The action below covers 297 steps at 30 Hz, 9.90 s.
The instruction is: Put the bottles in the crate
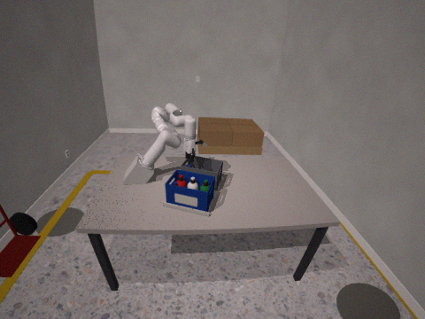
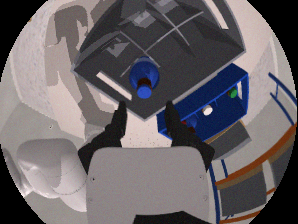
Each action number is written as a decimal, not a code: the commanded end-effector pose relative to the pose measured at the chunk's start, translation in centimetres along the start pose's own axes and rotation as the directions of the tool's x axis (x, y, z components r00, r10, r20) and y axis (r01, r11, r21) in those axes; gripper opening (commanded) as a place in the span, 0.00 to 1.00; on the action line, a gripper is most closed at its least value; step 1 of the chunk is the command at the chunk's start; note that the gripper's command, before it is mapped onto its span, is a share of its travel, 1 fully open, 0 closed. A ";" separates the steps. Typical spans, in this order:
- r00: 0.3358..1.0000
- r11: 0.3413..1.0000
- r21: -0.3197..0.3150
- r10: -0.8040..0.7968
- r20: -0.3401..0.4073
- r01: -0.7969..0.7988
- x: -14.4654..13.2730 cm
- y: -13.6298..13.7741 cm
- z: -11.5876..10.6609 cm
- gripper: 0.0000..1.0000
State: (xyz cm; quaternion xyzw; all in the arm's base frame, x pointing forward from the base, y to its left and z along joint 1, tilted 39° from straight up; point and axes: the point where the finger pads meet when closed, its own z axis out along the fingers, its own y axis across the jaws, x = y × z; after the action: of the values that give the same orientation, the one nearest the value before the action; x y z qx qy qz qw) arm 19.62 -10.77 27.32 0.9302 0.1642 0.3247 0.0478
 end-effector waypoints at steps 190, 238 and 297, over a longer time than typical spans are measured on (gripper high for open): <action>1.000 1.000 0.002 -0.001 -0.005 0.001 -17.5 16.3 7.1 0.65; 1.000 1.000 0.002 -0.001 -0.005 0.001 -17.5 16.3 6.8 0.00; 1.000 1.000 0.002 -0.002 -0.005 0.002 -17.5 16.3 -0.7 0.00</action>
State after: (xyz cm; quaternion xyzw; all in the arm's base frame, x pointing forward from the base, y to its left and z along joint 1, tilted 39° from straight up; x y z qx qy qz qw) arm 11.12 -31.95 20.31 0.9293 0.1653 0.3271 0.0450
